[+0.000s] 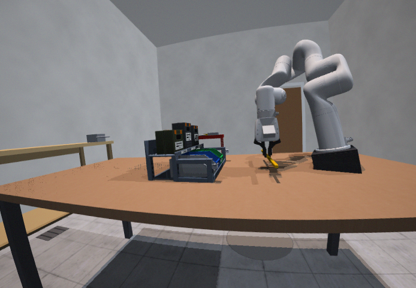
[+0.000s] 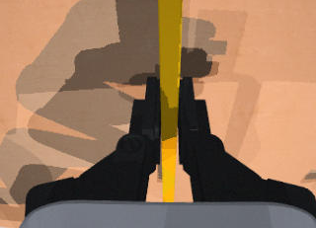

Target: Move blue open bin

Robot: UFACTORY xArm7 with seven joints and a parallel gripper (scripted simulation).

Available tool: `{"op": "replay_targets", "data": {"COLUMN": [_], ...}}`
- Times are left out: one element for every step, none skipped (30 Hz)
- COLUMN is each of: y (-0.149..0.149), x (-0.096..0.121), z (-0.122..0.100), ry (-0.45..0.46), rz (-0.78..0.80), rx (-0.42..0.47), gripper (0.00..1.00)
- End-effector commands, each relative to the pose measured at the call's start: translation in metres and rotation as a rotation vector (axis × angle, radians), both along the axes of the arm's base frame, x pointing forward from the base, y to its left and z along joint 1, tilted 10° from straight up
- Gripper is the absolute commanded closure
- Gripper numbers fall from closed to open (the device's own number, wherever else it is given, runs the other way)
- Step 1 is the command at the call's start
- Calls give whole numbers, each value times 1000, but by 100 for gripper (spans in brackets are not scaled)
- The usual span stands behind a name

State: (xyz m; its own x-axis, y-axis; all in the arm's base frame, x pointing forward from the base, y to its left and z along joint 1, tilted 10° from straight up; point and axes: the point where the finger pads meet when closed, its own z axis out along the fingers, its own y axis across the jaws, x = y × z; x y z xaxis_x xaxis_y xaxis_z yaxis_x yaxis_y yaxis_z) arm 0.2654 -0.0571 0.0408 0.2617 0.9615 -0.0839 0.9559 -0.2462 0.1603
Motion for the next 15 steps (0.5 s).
{"op": "replay_targets", "data": {"y": [0, -1, -1, -2, -2, -3, -3, -3, -3, -3, -3, -3, -3, -3, -3], "x": [2, 2, 2, 3, 4, 4, 4, 4, 4, 4, 4, 4, 4, 4, 4], "z": [-1, -4, -8, -12, -15, -19, -19, -19, -19, -19, -19, -19, -19, -19, -19], "ry": [-2, -2, -2, -2, -2, -2, -2, -2, -2, -2, -2, -2, -2, -2, -2], "rz": [0, 0, 0, 0, 0, 0, 0, 0, 0, 0, 0, 0, 0, 0, 0], "rx": [0, 0, 0, 0, 0, 0, 0, 0, 0, 0, 0, 0, 0, 0, 0], "gripper": [100, 100, 100, 100, 100, 100, 100, 100, 100, 100, 100, 100, 100, 100, 100]}}
